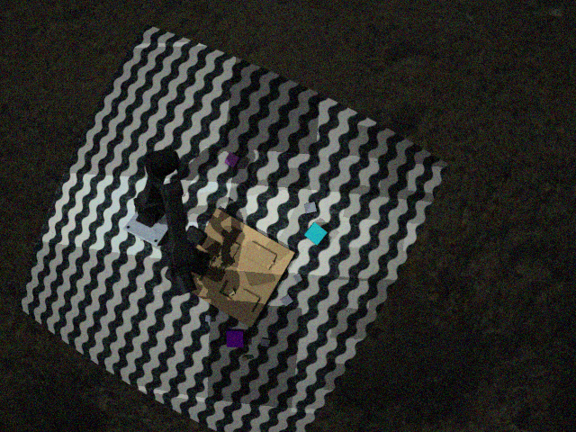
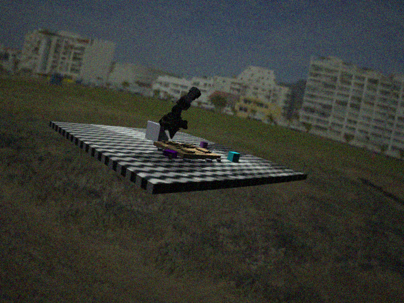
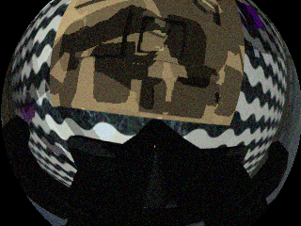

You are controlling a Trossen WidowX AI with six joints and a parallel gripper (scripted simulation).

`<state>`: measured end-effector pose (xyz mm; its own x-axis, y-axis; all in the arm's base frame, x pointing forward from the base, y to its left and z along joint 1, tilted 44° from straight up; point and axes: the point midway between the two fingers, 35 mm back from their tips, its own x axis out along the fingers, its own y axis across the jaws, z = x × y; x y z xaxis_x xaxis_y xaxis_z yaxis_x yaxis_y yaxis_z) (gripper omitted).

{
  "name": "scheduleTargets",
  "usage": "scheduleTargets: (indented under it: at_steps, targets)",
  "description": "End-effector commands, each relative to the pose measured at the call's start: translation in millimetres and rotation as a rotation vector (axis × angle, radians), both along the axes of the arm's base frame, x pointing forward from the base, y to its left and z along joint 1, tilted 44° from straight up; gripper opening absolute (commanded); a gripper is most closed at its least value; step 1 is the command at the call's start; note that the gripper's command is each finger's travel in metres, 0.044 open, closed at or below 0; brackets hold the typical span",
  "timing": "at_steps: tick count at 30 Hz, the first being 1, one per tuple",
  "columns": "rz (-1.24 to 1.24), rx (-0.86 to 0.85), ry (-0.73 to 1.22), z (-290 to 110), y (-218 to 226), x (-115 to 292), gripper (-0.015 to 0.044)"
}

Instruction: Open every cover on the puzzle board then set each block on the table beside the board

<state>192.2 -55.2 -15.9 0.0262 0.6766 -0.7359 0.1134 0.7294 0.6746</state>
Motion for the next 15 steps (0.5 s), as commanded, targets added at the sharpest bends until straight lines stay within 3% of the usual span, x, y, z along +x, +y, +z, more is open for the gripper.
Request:
scheduleTargets:
  at_steps: [1,15]
  targets:
    - [-0.001,0.009,0.009,-3.3,6.1,-2.5,0.0]
    - [-0.001,0.011,0.009,-12.6,16.0,-3.7,0.0]
